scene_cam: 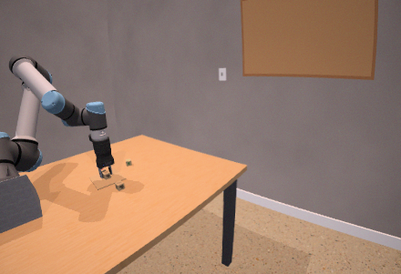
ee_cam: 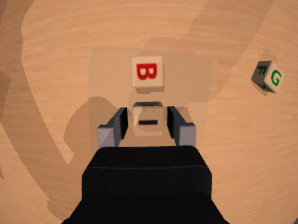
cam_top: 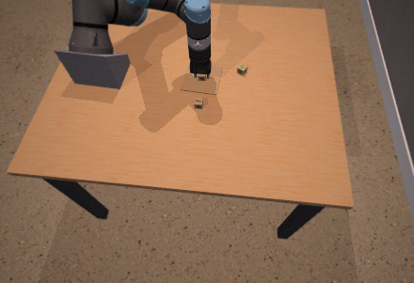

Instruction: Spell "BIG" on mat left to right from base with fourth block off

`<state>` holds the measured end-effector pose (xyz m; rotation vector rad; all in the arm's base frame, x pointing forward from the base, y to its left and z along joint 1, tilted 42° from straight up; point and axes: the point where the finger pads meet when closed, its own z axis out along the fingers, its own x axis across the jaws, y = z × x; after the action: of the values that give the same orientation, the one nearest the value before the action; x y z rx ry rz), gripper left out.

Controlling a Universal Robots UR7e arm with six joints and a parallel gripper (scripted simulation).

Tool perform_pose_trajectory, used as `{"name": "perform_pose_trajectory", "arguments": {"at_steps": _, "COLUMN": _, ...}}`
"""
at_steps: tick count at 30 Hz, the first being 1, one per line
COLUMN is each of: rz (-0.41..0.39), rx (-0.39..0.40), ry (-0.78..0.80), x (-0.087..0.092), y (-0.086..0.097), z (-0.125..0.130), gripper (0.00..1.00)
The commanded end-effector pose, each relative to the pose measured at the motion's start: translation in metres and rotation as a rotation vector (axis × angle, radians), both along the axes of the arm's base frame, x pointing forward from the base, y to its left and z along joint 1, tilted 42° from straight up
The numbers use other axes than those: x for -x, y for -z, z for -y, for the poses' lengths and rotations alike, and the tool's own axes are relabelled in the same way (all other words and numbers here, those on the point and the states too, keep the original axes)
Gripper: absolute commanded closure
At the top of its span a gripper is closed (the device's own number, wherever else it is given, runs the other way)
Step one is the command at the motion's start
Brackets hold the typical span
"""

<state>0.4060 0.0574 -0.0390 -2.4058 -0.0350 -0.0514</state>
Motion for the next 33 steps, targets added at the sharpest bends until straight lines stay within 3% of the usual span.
{"name": "perform_pose_trajectory", "arguments": {"at_steps": 1, "rz": 0.006, "rx": 0.005, "ry": 0.002, "x": -0.001, "y": -0.022, "z": 0.021, "gripper": 0.13}}
{"name": "perform_pose_trajectory", "arguments": {"at_steps": 3, "rz": 0.006, "rx": 0.005, "ry": 0.002, "x": -0.001, "y": -0.022, "z": 0.021, "gripper": 0.13}}
{"name": "perform_pose_trajectory", "arguments": {"at_steps": 14, "rz": 0.005, "rx": 0.005, "ry": 0.002, "x": 0.0, "y": -0.058, "z": 0.054, "gripper": 0.13}}
{"name": "perform_pose_trajectory", "arguments": {"at_steps": 21, "rz": 0.005, "rx": 0.005, "ry": 0.002, "x": 0.001, "y": -0.06, "z": 0.056, "gripper": 0.13}}
{"name": "perform_pose_trajectory", "arguments": {"at_steps": 22, "rz": 0.005, "rx": 0.005, "ry": 0.002, "x": 0.001, "y": -0.06, "z": 0.056, "gripper": 0.0}}
{"name": "perform_pose_trajectory", "arguments": {"at_steps": 33, "rz": 0.003, "rx": 0.002, "ry": 0.001, "x": 0.002, "y": -0.06, "z": 0.054, "gripper": 0.0}}
